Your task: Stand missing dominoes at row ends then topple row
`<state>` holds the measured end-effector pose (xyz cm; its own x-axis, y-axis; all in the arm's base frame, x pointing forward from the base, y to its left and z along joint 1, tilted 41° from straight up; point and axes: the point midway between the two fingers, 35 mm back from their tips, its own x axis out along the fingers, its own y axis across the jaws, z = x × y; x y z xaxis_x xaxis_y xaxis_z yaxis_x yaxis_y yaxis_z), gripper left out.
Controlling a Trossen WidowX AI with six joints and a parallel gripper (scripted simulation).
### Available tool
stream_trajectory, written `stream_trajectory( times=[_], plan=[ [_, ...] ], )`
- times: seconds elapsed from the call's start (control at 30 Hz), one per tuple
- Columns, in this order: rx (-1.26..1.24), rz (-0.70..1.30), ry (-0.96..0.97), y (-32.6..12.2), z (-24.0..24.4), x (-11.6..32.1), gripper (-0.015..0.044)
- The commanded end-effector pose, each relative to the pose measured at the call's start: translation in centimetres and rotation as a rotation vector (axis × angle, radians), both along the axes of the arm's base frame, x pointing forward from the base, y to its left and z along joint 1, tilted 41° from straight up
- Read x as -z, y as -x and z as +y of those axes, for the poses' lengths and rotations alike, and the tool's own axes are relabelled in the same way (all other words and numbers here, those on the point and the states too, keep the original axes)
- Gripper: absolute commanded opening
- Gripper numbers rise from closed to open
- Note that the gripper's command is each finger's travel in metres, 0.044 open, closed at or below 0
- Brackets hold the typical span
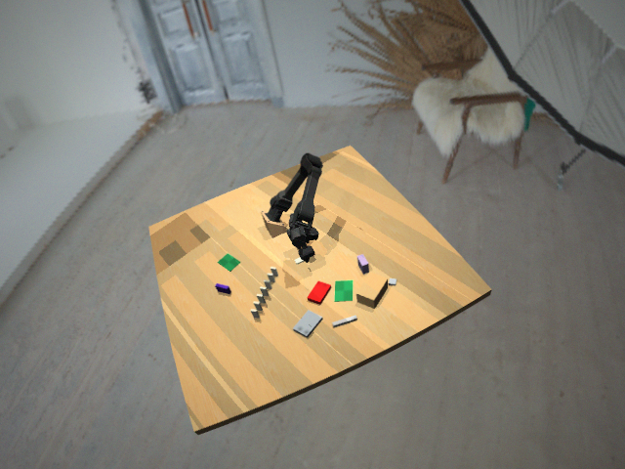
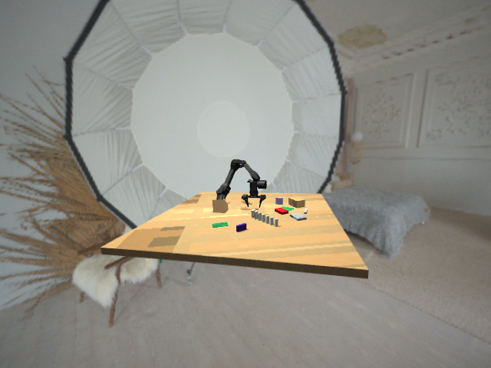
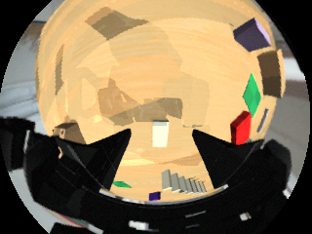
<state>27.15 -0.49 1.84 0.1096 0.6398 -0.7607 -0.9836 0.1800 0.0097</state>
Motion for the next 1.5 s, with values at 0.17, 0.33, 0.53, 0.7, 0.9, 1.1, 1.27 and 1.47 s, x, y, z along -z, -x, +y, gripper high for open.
stream_trajectory(
  times=[0.17, 0.33, 0.53, 0.7, 0.9, 1.1, 1.27, 1.47],
  plan=[
    [0.006, 0.003, -0.007, 0.0, 1.1, 1.0, 0.0440],
    [0.006, 0.003, -0.007, -0.1, 1.6, 1.6, 0.0440],
    [0.006, 0.003, -0.007, -0.1, 1.9, 1.9, 0.0440],
    [0.006, 0.003, -0.007, -0.1, 1.9, 1.9, 0.0361],
    [0.006, 0.003, -0.007, -0.1, 1.9, 1.9, 0.0204],
    [0.006, 0.003, -0.007, -0.1, 1.9, 1.9, 0.0107],
    [0.006, 0.003, -0.007, -0.1, 1.9, 1.9, 0.0107],
    [0.006, 0.003, -0.006, 0.1, 0.2, -0.2, 0.0107]
  ],
)
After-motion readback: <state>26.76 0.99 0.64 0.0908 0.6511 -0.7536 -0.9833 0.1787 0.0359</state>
